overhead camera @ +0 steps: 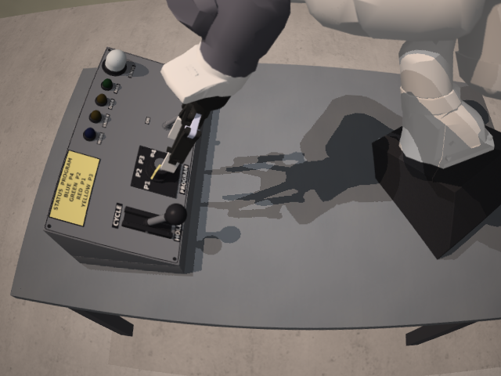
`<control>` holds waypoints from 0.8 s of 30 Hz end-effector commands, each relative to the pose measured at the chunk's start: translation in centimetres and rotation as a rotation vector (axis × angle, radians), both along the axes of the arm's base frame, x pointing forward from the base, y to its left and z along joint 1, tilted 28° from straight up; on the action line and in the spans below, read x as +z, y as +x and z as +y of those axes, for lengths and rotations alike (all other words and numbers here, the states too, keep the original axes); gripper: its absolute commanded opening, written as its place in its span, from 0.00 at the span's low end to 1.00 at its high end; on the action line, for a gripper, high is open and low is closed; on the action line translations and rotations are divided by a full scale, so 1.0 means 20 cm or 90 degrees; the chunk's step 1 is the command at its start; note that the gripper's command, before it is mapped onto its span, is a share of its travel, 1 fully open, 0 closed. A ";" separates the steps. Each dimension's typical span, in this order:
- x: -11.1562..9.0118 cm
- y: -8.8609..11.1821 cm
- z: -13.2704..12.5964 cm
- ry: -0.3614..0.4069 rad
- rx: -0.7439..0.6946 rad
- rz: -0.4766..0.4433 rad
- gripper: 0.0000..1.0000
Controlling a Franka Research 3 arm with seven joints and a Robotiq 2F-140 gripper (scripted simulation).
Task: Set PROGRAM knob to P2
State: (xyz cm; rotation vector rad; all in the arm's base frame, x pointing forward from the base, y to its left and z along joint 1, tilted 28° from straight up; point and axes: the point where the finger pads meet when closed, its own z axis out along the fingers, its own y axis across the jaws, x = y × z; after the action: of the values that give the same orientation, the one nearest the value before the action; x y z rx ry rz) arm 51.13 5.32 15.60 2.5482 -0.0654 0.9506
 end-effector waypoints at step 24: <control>-0.19 0.22 -0.12 -0.017 0.019 -0.002 0.44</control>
State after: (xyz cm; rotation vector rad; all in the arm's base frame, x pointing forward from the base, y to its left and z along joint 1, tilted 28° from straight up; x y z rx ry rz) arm 55.13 3.04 11.94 2.5403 -0.0550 0.9621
